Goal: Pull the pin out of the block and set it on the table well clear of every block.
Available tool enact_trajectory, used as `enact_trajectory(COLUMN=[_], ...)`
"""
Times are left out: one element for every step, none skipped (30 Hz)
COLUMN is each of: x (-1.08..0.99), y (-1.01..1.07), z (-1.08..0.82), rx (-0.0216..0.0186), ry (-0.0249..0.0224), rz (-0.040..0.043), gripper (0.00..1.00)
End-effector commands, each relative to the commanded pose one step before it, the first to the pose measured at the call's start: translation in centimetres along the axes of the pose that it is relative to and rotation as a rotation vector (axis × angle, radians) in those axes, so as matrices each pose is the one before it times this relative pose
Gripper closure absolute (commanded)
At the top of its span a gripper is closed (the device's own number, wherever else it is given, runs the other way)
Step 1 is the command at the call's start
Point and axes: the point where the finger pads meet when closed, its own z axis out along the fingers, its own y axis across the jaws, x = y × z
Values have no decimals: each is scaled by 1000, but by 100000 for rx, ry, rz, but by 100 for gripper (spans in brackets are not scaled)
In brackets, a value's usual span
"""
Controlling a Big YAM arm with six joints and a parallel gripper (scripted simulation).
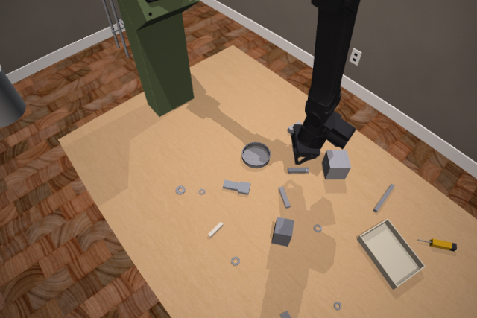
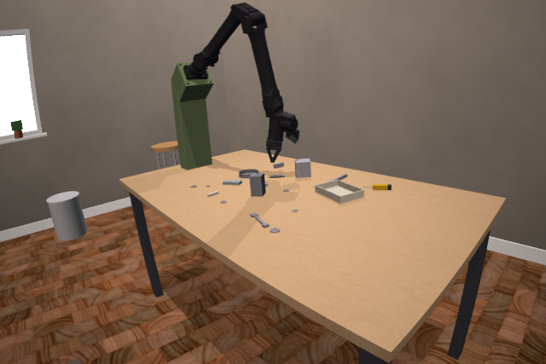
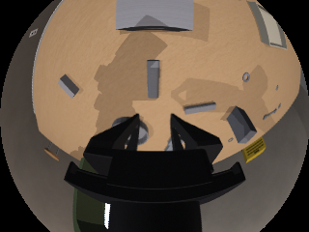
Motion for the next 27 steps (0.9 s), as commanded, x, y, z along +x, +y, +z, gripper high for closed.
enact_trajectory(x=[-455, 1, 0, 0, 0, 1, 7, 16, 28, 41, 54, 66, 76, 0, 0, 83, 87, 87, 84, 76, 64, 51, 35, 21, 9, 1, 0], y=[259, 0, 0, 0, 0, 0, 3, 8, 13, 19, 25, 31, 36, 0, 0, 39, 41, 41, 40, 36, 31, 24, 17, 10, 4, 1, 0], z=[-1049, -5, 0, 0, 0, -4, -25, -61, -106, -152, -197, -235, -263, 0, 0, -281, -286, -279, -259, -229, -191, -147, -102, -59, -24, -4, 0], rx=[-133, 0, 0, 0, 0, -1, -6, -14, -24, -35, -45, -53, -60, 0, 0, -64, -65, -63, -58, -51, -43, -33, -23, -13, -5, -1, 0], ry=[-869, -1, 0, 0, 0, 1, 7, 17, 30, 43, 55, 66, 75, 0, 0, 80, 82, 80, 74, 66, 55, 43, 30, 17, 7, 1, 0], rz=[582, 1, 0, 0, 0, -1, -4, -9, -15, -22, -29, -35, -39, 0, 0, -42, -43, -43, -40, -36, -30, -23, -16, -9, -4, -1, 0], gripper=[60, 60, 60, 60, 60, 60, 60, 60, 60, 60, 60, 60, 60, 60, 60, 60, 60, 60, 60, 60, 60, 60, 60, 60, 60, 60, 60])
